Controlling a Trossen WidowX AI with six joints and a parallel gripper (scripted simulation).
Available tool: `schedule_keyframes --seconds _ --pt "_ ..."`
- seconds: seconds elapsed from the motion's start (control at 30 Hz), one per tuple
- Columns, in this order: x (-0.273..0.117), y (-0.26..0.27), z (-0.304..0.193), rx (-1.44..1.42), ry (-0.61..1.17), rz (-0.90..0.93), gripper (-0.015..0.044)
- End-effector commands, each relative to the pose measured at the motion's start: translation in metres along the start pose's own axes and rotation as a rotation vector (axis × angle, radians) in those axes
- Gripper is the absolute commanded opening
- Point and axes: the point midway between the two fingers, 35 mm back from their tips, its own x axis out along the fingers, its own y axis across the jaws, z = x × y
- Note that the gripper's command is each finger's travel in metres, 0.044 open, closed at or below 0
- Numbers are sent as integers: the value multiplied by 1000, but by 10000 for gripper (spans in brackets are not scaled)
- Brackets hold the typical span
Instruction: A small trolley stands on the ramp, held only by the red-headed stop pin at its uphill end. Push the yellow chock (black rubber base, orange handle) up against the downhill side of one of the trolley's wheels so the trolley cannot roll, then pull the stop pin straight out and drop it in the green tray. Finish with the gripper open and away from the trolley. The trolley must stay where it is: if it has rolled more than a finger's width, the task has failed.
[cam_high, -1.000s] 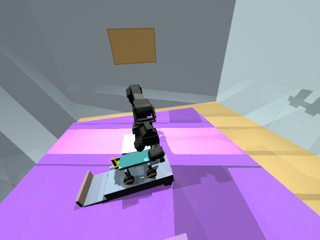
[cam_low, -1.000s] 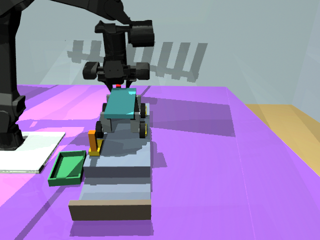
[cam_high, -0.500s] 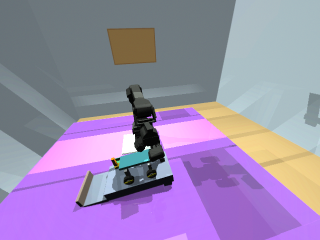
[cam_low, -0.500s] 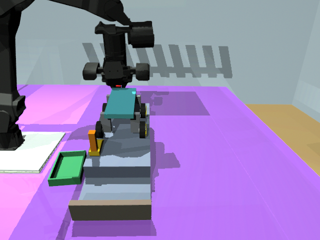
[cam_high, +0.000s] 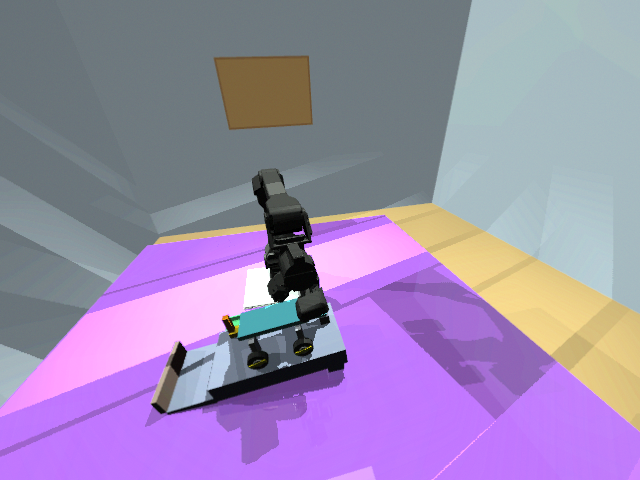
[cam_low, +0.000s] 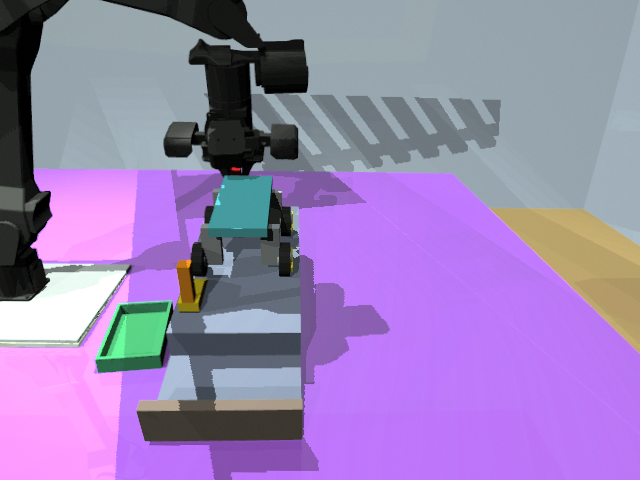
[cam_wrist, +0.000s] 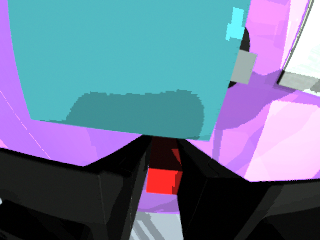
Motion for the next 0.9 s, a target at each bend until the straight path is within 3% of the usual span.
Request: schedule_keyframes --seconds 0.0,0.87 --pt "-5 0 -1 -3 2 6 0" --pt "-21 0 -2 -3 2 6 0"
